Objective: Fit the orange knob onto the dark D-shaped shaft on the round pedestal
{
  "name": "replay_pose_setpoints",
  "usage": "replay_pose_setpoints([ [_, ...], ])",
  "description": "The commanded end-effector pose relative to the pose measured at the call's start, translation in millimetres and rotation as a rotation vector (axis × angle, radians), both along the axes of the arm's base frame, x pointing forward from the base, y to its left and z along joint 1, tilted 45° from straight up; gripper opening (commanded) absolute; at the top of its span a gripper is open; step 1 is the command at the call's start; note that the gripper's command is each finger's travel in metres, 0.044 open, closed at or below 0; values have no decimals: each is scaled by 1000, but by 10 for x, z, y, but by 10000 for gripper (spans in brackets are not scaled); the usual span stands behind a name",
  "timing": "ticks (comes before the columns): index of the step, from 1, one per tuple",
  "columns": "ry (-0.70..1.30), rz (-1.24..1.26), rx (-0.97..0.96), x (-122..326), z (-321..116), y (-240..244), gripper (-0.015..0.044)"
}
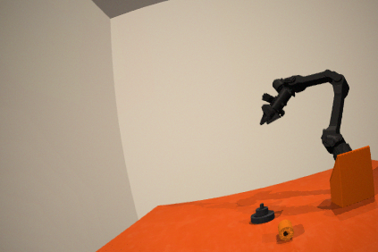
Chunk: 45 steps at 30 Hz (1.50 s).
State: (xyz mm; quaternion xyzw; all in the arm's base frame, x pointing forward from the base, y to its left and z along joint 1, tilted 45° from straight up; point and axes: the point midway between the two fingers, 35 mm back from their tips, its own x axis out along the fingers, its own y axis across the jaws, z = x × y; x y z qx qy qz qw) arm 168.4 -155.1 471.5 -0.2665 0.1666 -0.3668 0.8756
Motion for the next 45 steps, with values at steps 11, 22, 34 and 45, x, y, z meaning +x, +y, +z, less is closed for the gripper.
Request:
replay_pose_setpoints([
  [11,385,178,247,1354,-1259,88,440],
  [22,1009,365,256,2149,-3088,1094,440],
  [34,1714,444,-104,1725,-4943,2179,440],
  [45,2064,411,-512,1137,-5791,2426,440],
])
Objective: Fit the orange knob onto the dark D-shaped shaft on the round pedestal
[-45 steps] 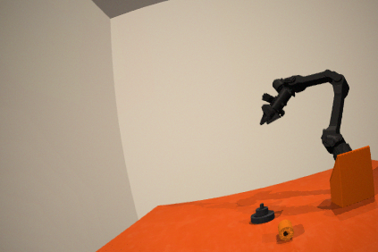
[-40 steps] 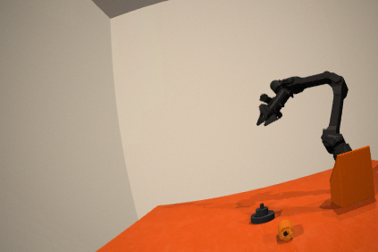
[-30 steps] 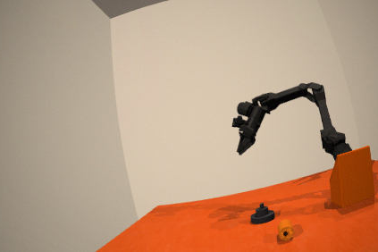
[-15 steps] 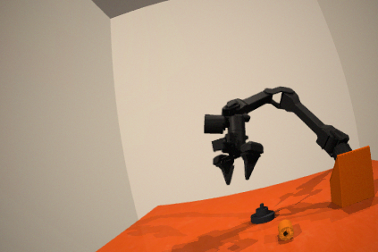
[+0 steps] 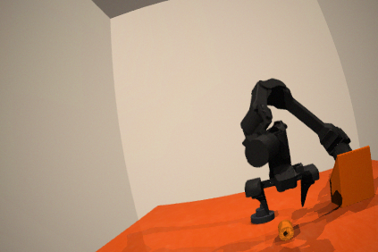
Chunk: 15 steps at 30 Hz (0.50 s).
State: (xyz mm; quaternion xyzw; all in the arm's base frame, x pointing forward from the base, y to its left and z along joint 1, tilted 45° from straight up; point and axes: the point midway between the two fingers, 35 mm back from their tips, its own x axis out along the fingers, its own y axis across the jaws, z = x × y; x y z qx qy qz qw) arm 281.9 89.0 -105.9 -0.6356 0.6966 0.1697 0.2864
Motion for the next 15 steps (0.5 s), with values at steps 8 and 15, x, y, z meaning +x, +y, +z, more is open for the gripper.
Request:
replay_pose_setpoints([
  [8,3,17,-26,6,-181,-195,440],
  [15,3,17,-26,12,-247,-259,440],
])
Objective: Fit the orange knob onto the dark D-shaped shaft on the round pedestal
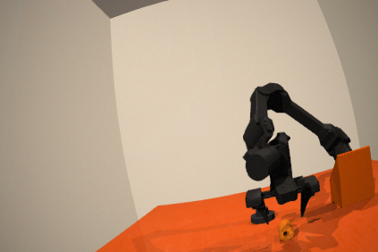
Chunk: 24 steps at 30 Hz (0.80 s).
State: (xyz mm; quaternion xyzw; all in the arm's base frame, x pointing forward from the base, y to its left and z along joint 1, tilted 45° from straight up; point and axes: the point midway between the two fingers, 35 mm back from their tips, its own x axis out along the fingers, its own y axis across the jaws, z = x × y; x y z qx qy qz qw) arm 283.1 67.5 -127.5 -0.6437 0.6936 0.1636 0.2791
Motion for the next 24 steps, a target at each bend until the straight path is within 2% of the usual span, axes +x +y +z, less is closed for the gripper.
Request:
replay_pose_setpoints([
  [1,5,3,-4,1,-43,-55,440],
  [24,5,3,-7,0,-283,-310,440],
])
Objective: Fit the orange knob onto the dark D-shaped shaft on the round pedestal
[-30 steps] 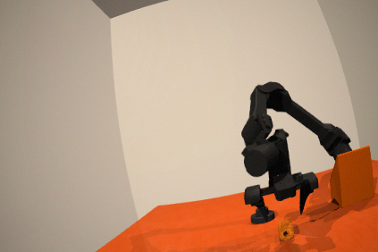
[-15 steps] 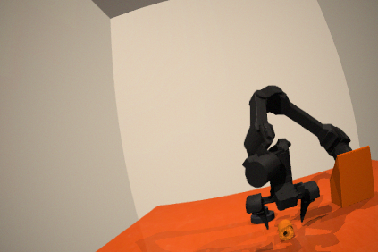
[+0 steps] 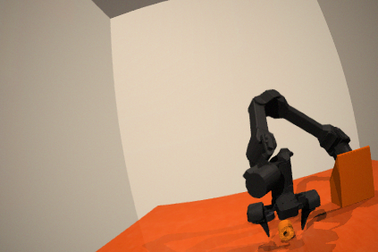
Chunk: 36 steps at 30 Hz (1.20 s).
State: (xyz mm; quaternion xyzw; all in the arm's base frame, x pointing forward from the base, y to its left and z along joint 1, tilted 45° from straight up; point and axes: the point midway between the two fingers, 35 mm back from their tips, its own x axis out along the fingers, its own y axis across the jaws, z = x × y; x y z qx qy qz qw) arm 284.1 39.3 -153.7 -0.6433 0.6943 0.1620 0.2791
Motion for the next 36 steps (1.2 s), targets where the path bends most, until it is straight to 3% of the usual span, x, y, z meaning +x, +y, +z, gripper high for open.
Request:
replay_pose_setpoints([
  [1,6,5,-5,-10,-21,-29,414],
  [8,6,5,-5,-10,-21,-29,240],
  [15,6,5,-5,-10,-21,-29,240],
  [27,5,4,-1,-10,-19,-28,179],
  [36,-14,21,149,-24,75,-37,179],
])
